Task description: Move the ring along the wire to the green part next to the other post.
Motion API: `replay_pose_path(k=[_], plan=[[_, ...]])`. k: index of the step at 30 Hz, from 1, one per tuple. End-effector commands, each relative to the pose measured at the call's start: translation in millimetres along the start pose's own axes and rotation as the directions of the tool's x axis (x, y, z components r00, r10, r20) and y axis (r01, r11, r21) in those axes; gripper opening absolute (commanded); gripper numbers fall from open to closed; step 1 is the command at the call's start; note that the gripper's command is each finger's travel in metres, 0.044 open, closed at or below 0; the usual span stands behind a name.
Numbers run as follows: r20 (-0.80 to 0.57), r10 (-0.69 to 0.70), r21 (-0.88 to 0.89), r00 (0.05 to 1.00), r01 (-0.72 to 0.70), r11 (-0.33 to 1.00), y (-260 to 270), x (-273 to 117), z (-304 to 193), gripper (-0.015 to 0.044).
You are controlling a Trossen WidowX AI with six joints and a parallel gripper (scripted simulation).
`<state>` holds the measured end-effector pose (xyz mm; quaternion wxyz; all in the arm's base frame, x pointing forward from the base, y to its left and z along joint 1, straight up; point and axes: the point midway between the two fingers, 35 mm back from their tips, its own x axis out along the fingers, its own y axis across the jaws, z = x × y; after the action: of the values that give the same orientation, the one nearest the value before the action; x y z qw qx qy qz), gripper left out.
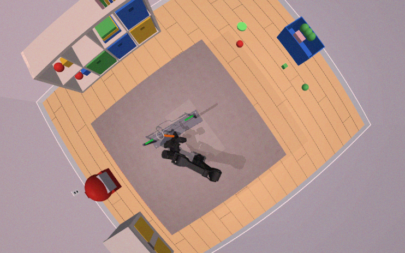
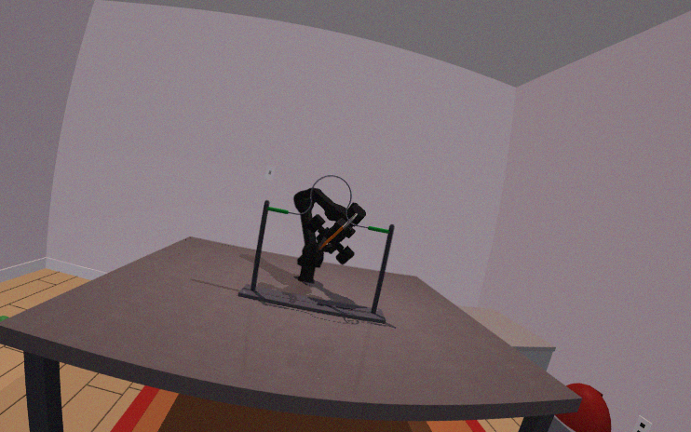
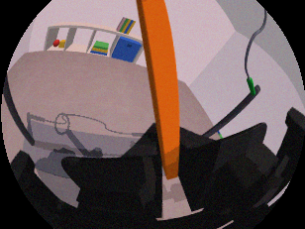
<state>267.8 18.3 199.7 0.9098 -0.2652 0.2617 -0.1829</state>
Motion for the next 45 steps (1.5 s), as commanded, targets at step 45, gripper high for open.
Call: replay_pose_path(k=[45], plan=[[0.019,0.319,0.473,0.948,-0.289,0.832,108.8,-32.9,29.4,-0.015]])
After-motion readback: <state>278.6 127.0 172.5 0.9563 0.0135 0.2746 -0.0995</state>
